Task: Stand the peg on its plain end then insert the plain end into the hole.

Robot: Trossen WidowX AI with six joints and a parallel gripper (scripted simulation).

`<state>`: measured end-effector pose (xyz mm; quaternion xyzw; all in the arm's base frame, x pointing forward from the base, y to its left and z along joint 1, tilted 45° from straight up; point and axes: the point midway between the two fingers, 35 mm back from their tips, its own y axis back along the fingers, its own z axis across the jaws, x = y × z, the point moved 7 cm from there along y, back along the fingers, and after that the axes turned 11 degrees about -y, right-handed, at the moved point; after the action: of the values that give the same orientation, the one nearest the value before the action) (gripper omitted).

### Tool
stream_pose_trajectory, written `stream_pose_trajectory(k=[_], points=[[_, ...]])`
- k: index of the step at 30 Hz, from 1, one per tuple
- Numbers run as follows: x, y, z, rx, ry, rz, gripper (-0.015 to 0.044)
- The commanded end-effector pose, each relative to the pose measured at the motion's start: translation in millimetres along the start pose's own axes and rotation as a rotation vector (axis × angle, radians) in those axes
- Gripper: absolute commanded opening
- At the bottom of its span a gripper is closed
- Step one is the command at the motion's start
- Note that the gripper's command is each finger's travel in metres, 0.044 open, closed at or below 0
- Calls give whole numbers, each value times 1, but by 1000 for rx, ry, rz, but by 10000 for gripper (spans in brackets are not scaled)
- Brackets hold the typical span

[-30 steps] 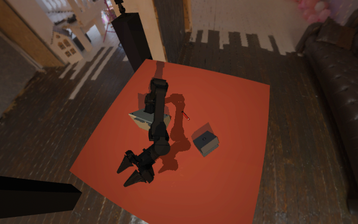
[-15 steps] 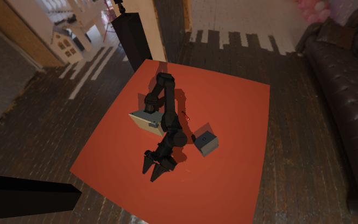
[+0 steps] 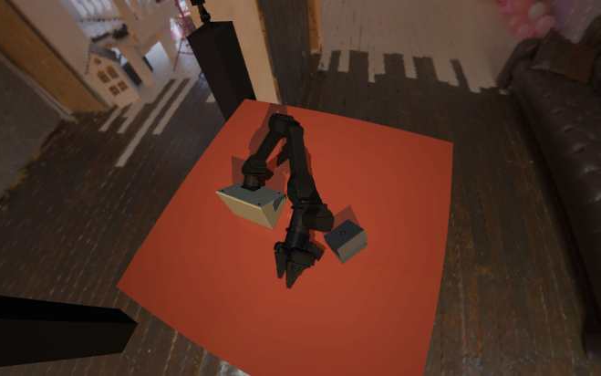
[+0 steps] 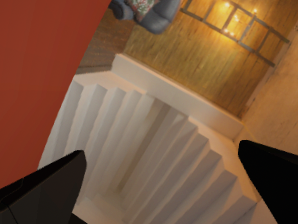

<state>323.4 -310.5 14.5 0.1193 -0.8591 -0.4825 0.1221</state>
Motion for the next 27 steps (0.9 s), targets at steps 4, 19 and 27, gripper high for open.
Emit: stream_pose_trajectory(k=[4,19,27], points=[[-19,26,26,-127,-124,-102,440],[-47,89,82,-457,-388,-210,440],[-54,125,113,-657,-527,-197,440]])
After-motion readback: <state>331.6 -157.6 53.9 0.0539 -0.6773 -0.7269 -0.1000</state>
